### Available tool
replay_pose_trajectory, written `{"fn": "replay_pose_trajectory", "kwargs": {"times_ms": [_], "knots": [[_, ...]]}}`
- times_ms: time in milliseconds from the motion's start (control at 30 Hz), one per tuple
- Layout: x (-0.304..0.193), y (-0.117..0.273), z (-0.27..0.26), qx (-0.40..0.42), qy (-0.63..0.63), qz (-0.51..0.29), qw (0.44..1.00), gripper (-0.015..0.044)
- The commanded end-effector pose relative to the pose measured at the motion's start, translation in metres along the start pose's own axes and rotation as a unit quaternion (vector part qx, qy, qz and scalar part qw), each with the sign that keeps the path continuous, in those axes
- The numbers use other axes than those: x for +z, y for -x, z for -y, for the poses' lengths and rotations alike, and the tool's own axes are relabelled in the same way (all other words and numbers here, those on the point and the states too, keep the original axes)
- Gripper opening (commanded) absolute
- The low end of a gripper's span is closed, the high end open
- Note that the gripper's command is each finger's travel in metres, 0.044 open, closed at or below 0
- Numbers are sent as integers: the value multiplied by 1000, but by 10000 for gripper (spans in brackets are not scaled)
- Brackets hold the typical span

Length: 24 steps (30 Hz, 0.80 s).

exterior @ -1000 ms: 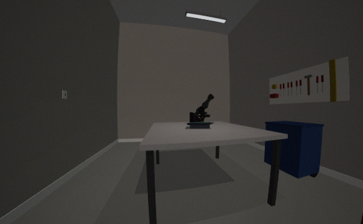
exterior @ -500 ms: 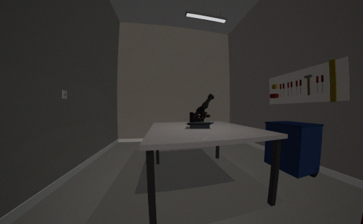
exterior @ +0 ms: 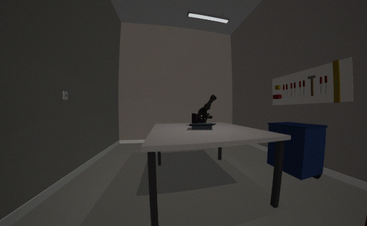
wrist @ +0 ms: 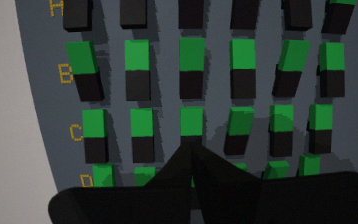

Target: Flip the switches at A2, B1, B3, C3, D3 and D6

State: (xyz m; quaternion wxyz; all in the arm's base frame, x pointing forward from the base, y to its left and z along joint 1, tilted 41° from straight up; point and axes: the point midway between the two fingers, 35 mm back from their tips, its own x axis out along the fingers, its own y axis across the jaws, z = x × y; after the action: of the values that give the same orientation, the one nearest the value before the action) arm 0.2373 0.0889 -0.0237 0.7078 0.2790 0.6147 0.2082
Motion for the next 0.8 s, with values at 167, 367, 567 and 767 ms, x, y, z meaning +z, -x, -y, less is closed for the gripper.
{"fn": "replay_pose_trajectory", "kwargs": {"times_ms": [167,367,567,767], "knots": [[-1,-2,1,-3,-2,0,1000,0],[3,55,2,-5,-2,-12,1000,0],[2,64,1,-4,-2,-14,1000,0],[-38,65,1,-4,-3,-14,1000,0]]}}
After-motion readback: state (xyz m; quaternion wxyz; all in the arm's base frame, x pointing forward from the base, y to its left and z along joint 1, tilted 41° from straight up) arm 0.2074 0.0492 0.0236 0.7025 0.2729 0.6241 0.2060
